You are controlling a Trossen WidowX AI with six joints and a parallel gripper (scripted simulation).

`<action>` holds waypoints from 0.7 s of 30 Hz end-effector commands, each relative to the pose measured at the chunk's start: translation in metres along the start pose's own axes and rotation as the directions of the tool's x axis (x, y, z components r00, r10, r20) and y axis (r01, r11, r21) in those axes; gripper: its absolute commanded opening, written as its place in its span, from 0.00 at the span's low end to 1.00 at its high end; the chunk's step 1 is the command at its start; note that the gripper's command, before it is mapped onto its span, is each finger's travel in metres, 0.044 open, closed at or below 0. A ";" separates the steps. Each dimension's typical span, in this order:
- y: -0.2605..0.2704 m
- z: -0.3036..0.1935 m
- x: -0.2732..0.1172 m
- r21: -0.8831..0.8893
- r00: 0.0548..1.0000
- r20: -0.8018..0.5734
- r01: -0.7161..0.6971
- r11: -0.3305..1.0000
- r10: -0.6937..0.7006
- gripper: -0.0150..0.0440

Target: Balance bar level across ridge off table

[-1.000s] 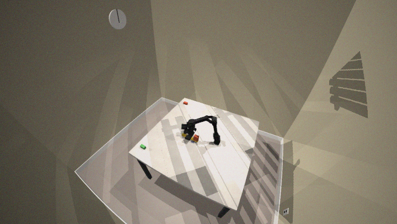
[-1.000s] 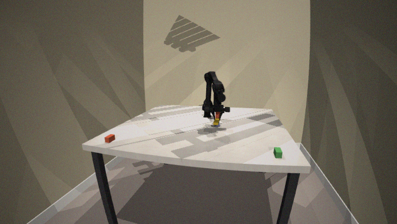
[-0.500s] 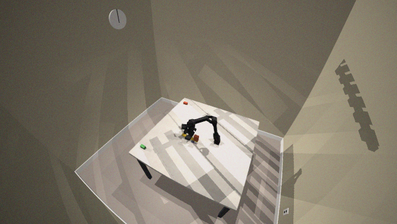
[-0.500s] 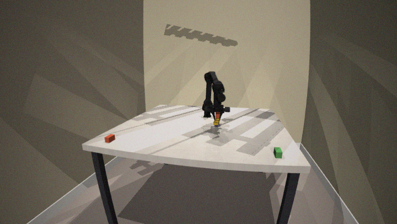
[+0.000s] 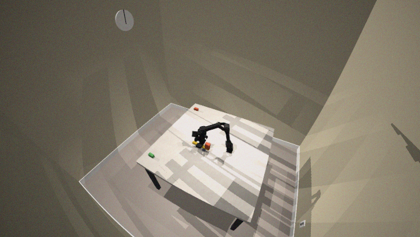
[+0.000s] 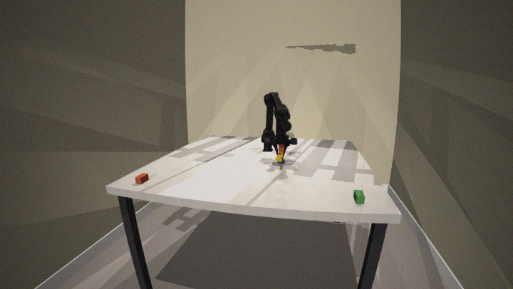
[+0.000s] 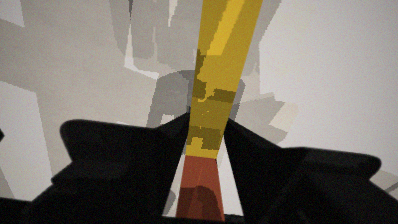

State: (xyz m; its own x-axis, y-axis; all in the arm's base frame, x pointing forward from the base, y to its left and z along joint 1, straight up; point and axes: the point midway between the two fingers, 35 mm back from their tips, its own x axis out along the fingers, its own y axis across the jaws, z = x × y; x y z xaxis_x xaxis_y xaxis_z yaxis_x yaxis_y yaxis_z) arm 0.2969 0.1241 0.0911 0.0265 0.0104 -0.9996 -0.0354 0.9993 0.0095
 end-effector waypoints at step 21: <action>0.000 0.000 0.003 0.004 1.000 0.000 -0.001 1.000 0.001 0.25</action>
State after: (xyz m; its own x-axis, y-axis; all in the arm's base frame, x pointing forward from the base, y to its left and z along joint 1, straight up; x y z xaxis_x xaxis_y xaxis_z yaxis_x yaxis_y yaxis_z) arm 0.2970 0.1240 0.0902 0.0277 0.0110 -0.9996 -0.0350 0.9993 0.0100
